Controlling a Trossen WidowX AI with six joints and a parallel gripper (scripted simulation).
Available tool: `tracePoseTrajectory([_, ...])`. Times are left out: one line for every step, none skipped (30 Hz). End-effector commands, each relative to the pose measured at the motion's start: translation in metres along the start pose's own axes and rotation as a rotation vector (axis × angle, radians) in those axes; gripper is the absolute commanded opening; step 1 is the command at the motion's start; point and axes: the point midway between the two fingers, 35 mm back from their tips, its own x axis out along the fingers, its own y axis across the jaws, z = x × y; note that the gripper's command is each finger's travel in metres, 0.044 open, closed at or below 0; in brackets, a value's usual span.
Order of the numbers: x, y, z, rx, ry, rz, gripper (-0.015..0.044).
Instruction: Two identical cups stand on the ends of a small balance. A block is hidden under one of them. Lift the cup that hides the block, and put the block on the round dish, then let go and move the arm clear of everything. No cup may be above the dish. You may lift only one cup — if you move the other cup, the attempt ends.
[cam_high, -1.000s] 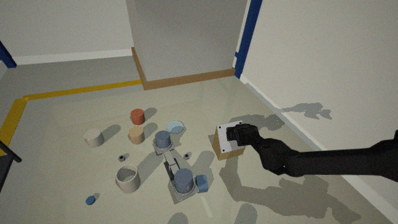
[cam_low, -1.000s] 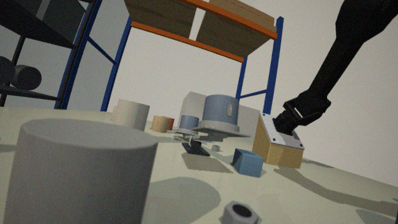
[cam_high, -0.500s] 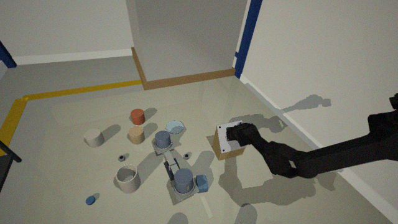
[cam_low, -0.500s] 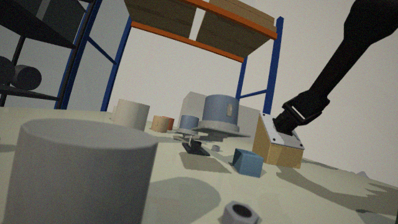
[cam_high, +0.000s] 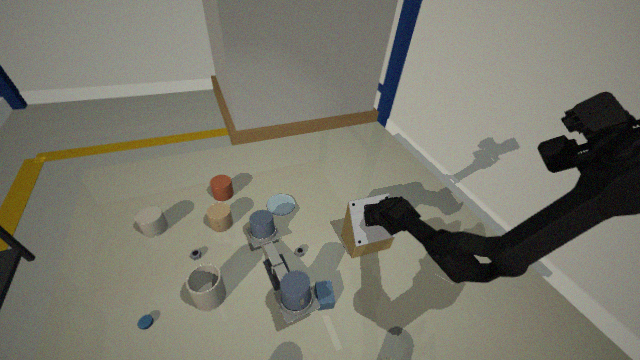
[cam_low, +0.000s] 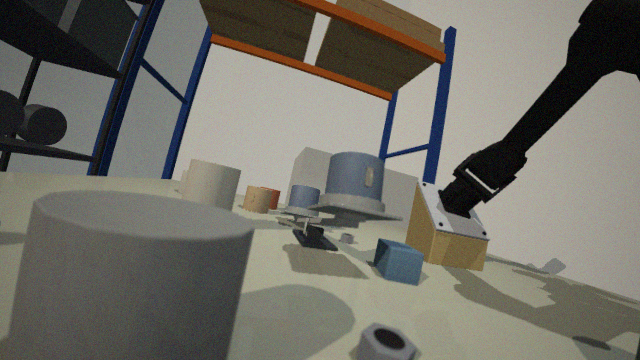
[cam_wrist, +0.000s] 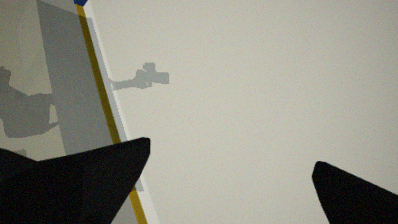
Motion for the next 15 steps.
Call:
tracePoseTrajectory([0.011,0.020,0.032,-0.042,-0.101,0.071,0.0440])
tracePoseTrajectory([0.013,0.025,0.040,-0.051,-0.128,0.088,0.0440])
tracePoseTrajectory([0.014,0.030,0.048,-0.060,-0.156,0.104,0.0440])
tracePoseTrajectory([0.015,0.035,0.057,-0.069,-0.183,0.122,0.0440])
tracePoseTrajectory([0.015,0.041,0.065,-0.077,-0.211,0.139,0.0440])
tracePoseTrajectory([0.016,0.047,0.073,-0.086,-0.237,0.157,0.0440])
tracePoseTrajectory([0.016,0.053,0.081,-0.095,-0.264,0.175,0.0440])
tracePoseTrajectory([0.016,0.059,0.089,-0.104,-0.290,0.194,0.0440])
tracePoseTrajectory([0.016,0.065,0.097,-0.113,-0.316,0.212,0.0440])
tracePoseTrajectory([0.015,0.071,0.104,-0.122,-0.341,0.231,0.0440])
tracePoseTrajectory([0.014,0.078,0.112,-0.131,-0.366,0.251,0.0440])
tracePoseTrajectory([0.013,0.084,0.119,-0.144,-0.392,0.270,0.0440])
tracePoseTrajectory([0.012,0.091,0.127,-0.156,-0.417,0.290,0.0440])
tracePoseTrajectory([0.011,0.098,0.134,-0.169,-0.442,0.311,0.0440])
tracePoseTrajectory([0.009,0.105,0.141,-0.181,-0.467,0.331,0.0440])
